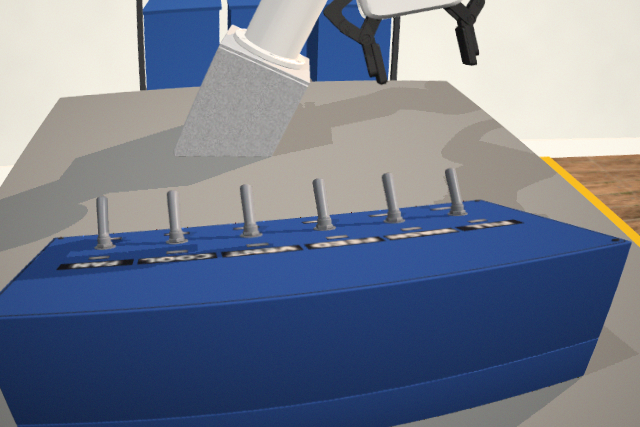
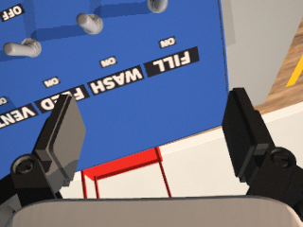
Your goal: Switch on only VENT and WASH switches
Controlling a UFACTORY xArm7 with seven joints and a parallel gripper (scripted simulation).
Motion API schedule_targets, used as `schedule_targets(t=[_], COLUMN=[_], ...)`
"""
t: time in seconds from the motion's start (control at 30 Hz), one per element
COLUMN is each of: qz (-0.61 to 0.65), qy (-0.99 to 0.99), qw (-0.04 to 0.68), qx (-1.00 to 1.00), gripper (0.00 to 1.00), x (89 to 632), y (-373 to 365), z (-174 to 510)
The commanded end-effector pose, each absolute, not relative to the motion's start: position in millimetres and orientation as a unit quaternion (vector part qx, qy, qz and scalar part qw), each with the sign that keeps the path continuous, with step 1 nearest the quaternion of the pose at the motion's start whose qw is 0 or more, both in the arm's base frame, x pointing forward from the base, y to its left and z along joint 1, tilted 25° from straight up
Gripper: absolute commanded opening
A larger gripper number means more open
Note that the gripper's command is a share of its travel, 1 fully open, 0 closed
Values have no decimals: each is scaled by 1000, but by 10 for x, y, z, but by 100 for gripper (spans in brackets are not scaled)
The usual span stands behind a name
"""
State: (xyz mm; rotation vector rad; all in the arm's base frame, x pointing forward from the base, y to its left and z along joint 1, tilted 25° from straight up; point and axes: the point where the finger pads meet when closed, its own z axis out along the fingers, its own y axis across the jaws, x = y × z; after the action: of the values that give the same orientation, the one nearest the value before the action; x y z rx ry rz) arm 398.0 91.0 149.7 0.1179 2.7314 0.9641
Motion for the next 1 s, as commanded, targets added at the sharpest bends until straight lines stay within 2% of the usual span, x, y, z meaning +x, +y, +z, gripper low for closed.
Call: schedule_targets(t=[0.0,0.97], qz=[323,269], qy=[937,950], qw=[126,159], qx=[38,3], gripper=[100,100], x=[3974,3796], y=[924,1113], z=[1518,1597])
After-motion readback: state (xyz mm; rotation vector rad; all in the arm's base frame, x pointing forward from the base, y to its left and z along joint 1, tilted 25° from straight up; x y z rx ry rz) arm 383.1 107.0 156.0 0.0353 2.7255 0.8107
